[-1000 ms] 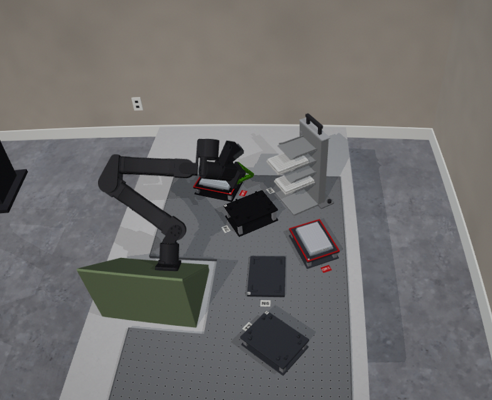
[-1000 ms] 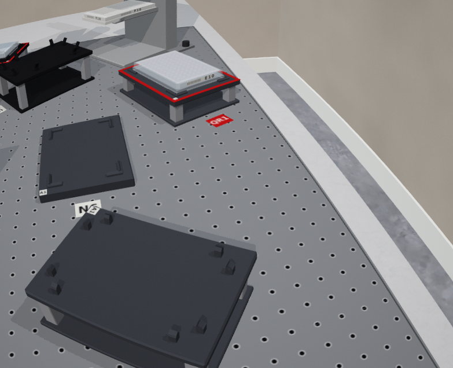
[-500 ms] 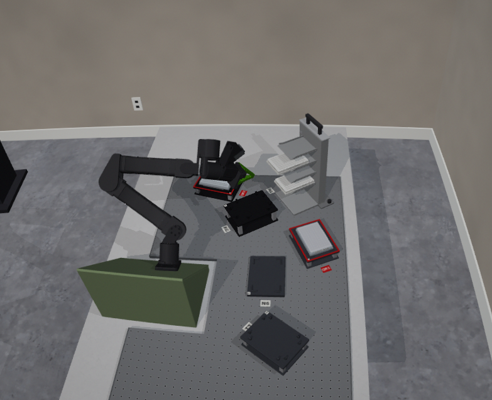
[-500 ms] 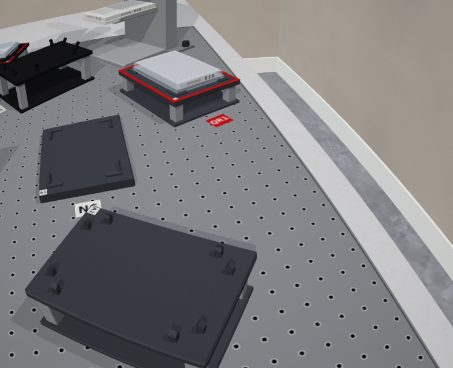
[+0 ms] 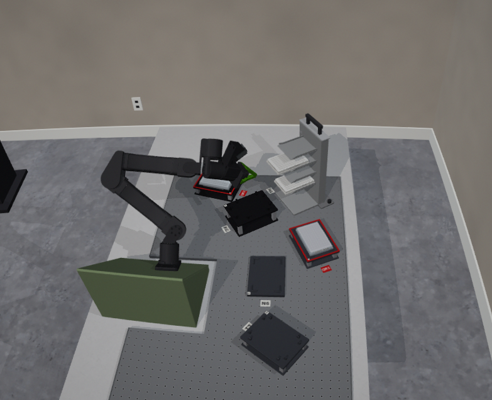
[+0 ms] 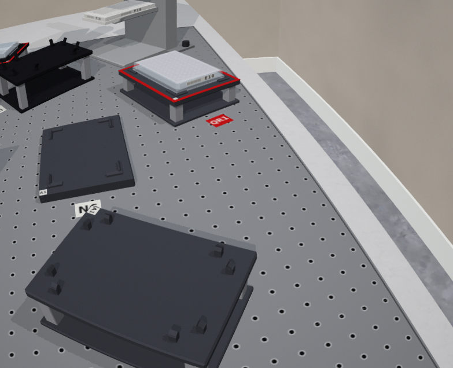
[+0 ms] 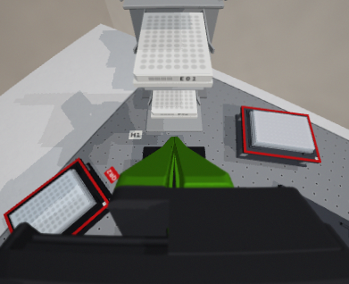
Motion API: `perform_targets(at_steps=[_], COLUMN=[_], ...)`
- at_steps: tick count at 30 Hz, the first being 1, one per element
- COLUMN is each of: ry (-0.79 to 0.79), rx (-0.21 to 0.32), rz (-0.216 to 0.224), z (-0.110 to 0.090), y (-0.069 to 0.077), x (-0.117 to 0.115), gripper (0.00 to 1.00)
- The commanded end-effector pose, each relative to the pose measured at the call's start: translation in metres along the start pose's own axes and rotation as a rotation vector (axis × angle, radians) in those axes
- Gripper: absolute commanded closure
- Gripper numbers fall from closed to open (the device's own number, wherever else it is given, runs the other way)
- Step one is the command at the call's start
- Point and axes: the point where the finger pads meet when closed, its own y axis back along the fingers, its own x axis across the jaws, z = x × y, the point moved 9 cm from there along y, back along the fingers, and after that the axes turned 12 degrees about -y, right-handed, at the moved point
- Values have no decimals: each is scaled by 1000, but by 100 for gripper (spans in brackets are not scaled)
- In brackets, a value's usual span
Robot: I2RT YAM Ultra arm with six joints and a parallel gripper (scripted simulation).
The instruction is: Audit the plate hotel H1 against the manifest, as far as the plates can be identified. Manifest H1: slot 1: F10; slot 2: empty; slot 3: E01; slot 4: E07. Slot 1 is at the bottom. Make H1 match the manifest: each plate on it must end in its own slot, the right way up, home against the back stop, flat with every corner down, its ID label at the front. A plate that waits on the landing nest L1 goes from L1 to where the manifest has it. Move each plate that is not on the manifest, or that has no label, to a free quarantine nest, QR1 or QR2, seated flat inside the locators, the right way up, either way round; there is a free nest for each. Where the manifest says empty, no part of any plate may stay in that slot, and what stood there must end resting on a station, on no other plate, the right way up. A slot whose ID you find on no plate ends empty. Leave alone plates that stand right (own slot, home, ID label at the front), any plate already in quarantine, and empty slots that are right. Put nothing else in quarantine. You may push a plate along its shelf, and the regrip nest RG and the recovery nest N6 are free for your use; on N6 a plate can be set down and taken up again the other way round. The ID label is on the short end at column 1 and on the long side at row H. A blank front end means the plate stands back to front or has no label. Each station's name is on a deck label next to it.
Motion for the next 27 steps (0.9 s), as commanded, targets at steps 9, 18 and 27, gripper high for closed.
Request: perform_targets(at_steps=[9, 18, 27], ry=[10, 10, 10], rx=[-25, -25, -25], rz=[3, 3, 3], z=[9, 11, 14], y=[-5, -9, -13], x=[5, 5, 6], gripper=[100, 100, 100])
